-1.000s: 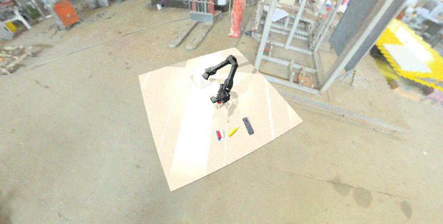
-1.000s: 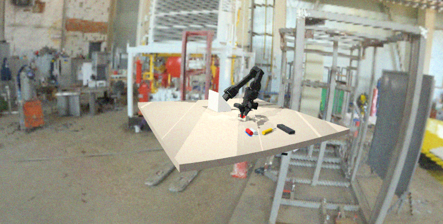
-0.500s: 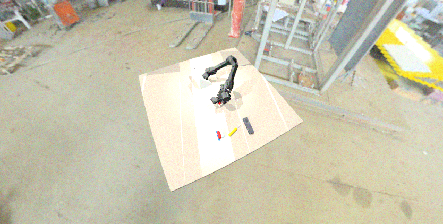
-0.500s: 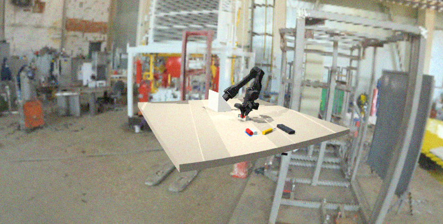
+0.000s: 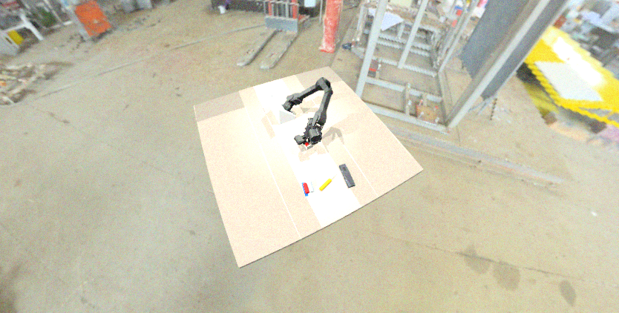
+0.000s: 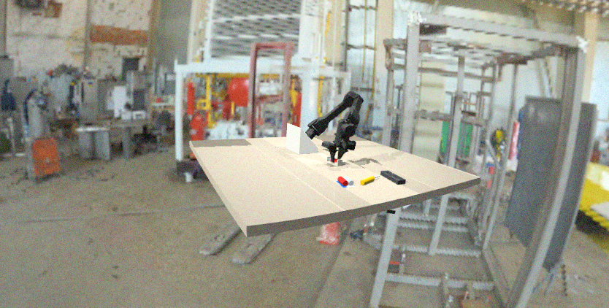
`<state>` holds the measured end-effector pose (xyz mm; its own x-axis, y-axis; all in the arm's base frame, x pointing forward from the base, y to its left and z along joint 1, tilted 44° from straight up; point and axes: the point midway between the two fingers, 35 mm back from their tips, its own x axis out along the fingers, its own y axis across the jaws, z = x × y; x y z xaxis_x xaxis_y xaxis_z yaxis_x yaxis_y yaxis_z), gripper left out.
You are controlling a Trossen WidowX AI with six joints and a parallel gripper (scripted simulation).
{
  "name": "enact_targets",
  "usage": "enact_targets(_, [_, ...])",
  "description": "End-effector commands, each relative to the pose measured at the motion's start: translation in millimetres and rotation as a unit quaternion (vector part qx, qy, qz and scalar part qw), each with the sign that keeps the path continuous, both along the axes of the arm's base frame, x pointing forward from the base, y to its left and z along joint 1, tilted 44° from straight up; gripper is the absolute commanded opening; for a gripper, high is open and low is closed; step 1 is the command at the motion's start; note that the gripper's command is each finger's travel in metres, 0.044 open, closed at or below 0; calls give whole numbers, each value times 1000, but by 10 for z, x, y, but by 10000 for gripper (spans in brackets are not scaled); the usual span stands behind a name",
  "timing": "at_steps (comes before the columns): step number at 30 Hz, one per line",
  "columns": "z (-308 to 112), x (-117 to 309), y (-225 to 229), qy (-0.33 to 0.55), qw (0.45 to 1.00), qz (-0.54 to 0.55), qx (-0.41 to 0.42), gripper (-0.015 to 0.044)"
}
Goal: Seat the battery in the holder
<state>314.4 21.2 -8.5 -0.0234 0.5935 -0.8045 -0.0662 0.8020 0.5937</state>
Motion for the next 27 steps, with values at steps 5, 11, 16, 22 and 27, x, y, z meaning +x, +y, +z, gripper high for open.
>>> enact_targets(5, [83,1,-70,-3,1000,2,-1,182])
enact_targets(11, [277,13,-289,-2,1000,0,-2,313])
enact_targets(16, [574,-25,-567,-3,1000,2,-3,440])
enact_targets(22, [570,-19,-594,-3,1000,2,-3,440])
enact_targets(27, [570,-19,-594,-3,1000,2,-3,440])
